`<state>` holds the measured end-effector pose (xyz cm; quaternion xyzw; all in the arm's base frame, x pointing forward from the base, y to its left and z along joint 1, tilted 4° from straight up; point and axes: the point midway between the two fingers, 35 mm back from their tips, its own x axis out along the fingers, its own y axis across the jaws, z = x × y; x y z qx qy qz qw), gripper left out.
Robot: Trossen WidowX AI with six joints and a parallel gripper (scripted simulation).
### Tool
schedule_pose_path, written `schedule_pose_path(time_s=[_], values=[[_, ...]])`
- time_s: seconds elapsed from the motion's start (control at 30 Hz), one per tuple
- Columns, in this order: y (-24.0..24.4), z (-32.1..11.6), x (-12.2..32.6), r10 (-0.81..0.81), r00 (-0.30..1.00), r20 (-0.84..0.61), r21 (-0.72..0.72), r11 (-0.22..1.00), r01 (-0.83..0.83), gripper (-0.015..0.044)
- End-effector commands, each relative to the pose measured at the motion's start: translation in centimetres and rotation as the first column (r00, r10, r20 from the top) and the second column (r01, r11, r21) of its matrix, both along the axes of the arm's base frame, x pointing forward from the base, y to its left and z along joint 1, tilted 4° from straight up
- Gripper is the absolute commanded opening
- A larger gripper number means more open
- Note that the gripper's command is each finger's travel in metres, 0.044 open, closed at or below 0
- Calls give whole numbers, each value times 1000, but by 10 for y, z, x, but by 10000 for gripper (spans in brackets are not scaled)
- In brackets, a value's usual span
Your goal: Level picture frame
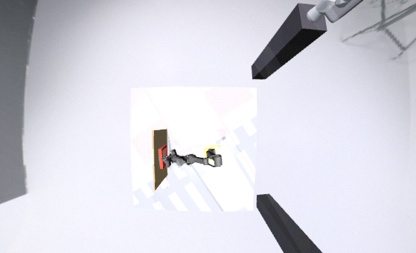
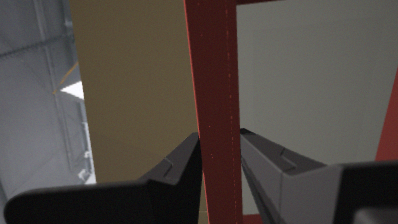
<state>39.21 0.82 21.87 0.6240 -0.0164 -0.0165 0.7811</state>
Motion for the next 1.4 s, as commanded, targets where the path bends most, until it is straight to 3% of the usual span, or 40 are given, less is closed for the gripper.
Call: schedule_pose_path(time_s=[0.0, 1.37], values=[[0, 4, 0, -1, 1000, 15, 7, 1000, 1, 0], [-7, 7, 0, -1, 1000, 15, 6, 1000, 1, 0]])
